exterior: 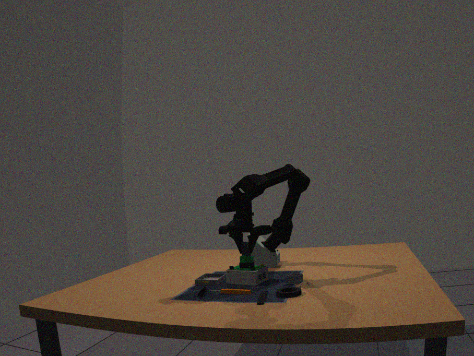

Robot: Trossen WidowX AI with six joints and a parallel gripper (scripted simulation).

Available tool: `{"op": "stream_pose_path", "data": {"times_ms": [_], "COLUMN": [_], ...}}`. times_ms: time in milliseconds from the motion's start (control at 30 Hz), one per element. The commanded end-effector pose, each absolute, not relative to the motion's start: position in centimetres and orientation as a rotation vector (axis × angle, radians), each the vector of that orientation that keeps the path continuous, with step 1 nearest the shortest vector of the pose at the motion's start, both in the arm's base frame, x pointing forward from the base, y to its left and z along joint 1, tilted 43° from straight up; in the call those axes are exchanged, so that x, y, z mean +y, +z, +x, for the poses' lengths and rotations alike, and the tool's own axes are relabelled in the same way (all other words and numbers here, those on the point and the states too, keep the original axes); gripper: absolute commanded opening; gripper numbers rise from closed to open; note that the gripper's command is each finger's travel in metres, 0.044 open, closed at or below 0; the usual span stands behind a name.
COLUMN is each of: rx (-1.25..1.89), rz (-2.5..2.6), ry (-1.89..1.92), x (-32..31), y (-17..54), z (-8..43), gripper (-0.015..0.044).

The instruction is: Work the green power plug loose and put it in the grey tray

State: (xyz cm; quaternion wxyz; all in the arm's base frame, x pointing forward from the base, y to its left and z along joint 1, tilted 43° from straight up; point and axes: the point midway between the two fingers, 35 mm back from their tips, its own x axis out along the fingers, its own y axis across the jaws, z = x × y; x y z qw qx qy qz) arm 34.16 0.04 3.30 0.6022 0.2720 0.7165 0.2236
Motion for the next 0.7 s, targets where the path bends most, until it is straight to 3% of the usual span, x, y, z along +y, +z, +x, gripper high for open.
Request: {"op": "stream_pose_path", "data": {"times_ms": [0,667], "rx": [1.674,1.648], "rz": [0.591,0.68], "ry": [0.462,0.536], "x": [-0.8,-2.1], "y": [4.7,4.8], "z": [34.3,34.2], "gripper": [0.0,0.0]}}
